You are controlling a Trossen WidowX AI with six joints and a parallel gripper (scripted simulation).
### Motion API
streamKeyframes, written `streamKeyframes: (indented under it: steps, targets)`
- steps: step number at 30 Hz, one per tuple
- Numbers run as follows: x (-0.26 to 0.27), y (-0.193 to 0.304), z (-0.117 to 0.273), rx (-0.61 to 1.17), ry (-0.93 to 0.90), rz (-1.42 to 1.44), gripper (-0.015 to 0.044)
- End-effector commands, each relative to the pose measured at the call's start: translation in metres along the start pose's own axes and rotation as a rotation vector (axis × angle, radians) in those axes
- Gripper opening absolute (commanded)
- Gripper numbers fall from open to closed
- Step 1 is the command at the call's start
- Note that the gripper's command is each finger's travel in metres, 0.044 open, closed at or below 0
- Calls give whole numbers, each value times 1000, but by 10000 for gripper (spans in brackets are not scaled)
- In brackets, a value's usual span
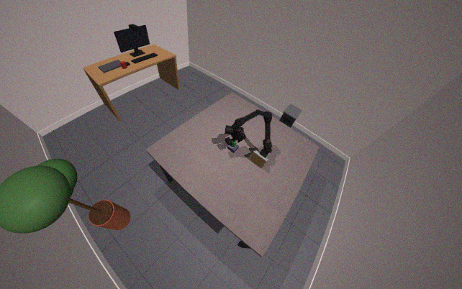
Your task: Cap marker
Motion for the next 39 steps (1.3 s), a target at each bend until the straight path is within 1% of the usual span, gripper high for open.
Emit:
streamKeyframes:
  steps: [1, 5, 7, 9, 11, 15, 26, 39]
  targets:
    - [1, -1, 9, 0, -1, 0, 440]
    - [1, -1, 65, 1, -3, 0, 440]
    - [0, 0, 75, 1, -2, 0, 440]
    - [0, 0, 75, 1, -2, 0, 440]
    - [1, 1, 73, 1, -2, 64, 387]
    - [2, 2, 66, -1, 0, 368, 283]
    - [3, 3, 66, -1, 0, 384, 0]
    - [3, 3, 61, -1, 0, 384, 0]
Point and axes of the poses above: the point midway between the two fingers, 35 mm back from their tips, its own z axis back along the fingers, its own x axis across the jaws, y = z × x, the point moved 9 cm from there along z, back along the fingers, and after that the axes turned 4 degrees about z, right-handed, at the moved point
